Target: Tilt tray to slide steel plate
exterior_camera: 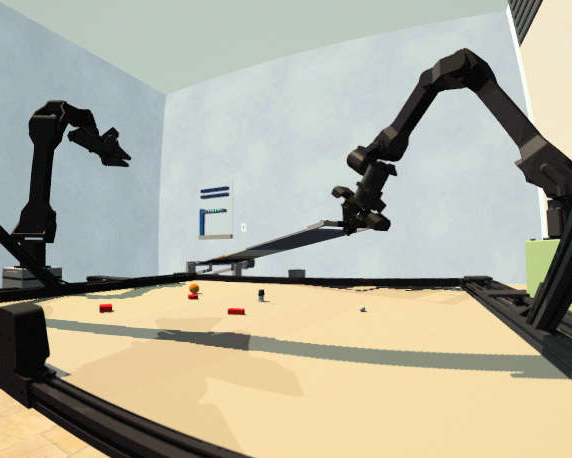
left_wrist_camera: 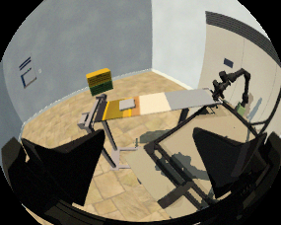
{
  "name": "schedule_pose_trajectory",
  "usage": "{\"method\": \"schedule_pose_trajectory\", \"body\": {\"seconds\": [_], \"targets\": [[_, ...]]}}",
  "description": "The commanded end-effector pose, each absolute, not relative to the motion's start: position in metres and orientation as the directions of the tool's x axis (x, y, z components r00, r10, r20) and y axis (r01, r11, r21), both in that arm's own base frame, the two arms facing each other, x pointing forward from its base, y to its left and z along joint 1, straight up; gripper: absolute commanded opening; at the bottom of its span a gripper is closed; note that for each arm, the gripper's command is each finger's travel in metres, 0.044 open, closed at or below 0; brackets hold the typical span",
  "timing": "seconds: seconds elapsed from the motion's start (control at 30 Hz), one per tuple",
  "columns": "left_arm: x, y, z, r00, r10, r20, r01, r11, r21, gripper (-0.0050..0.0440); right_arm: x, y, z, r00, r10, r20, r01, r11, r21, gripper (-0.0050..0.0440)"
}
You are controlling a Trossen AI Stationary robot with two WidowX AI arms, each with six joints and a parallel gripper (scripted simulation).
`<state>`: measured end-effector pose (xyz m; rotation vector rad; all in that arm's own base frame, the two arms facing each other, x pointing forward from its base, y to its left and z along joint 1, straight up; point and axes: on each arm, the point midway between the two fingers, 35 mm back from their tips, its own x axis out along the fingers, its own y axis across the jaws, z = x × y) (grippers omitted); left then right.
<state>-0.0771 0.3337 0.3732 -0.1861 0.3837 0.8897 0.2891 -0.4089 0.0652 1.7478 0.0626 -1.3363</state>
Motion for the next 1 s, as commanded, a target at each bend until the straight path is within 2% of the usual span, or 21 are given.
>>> {"method": "schedule_pose_trajectory", "body": {"seconds": [0.0,0.97], "targets": [[-0.0768,0.3335,0.3736,0.569,0.719,-0.399,-0.784,0.62,0.0,0.044,0.2931,-0.4151,0.0916,0.445,-0.496,-0.746,0.498,-0.555,0.666,0.0],[-0.0768,0.3335,0.3736,0.569,0.719,-0.399,-0.784,0.62,0.0,0.044,0.2933,-0.4153,0.0931,0.449,-0.501,-0.74,0.494,-0.551,0.672,0.0]]}}
